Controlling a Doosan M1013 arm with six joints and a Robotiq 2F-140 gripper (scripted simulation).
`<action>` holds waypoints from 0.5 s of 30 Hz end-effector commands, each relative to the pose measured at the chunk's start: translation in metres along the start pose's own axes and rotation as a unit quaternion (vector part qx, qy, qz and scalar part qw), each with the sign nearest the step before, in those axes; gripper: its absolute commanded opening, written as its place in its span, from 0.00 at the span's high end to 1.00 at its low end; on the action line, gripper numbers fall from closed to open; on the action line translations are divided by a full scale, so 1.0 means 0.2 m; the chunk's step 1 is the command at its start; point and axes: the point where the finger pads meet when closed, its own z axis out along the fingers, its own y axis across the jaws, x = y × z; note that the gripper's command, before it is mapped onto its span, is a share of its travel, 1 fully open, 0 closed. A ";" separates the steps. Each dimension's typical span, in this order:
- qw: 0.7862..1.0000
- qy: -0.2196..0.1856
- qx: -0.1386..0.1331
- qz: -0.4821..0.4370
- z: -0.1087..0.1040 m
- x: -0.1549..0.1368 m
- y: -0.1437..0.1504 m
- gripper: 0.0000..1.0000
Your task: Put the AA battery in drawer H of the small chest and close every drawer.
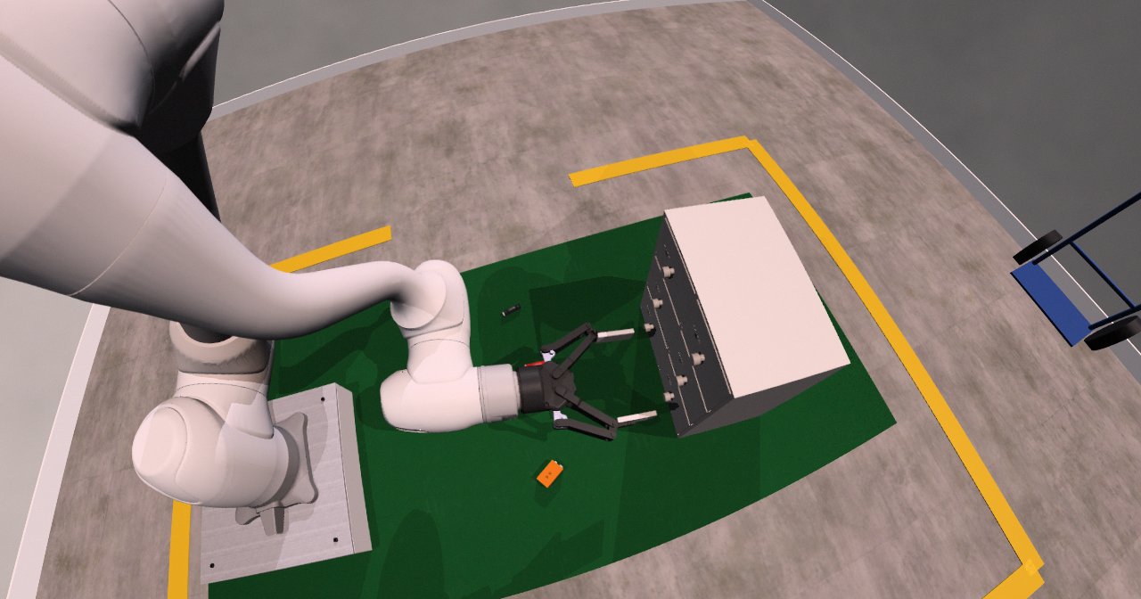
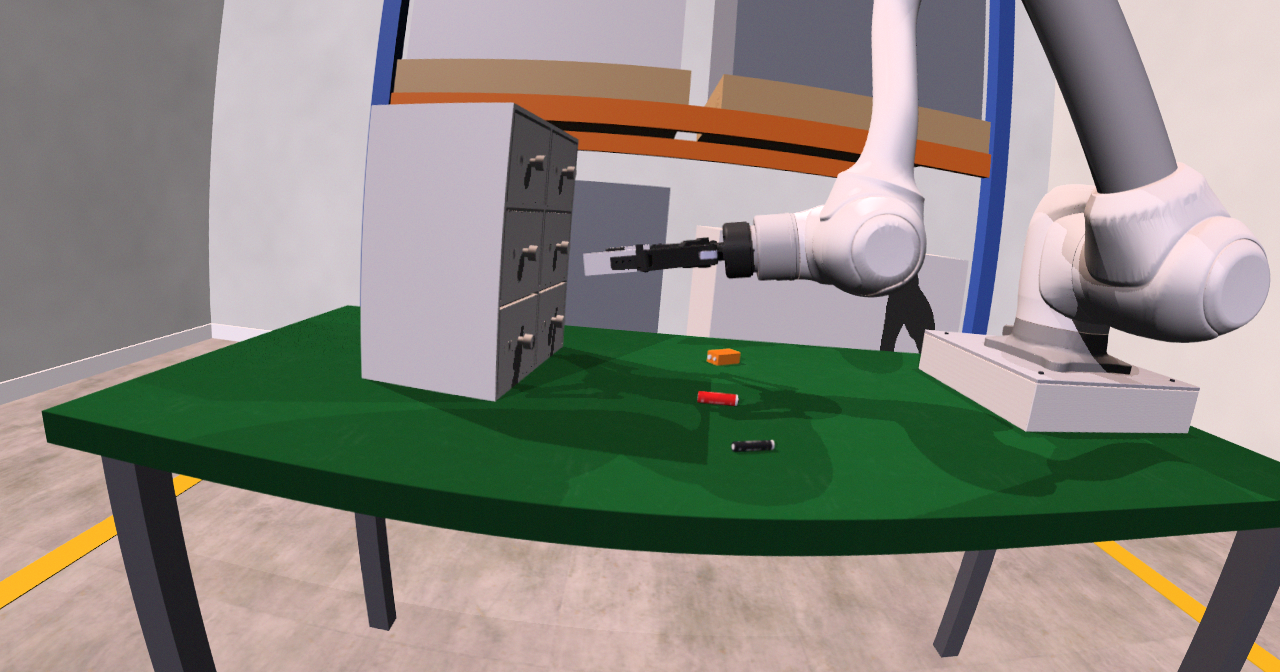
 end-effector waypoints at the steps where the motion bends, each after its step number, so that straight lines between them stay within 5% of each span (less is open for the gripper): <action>1: 1.000 0.000 0.000 0.000 -0.01 0.04 0.00 0.00; 15: 1.000 -0.002 0.000 0.000 -0.01 0.05 0.00 0.00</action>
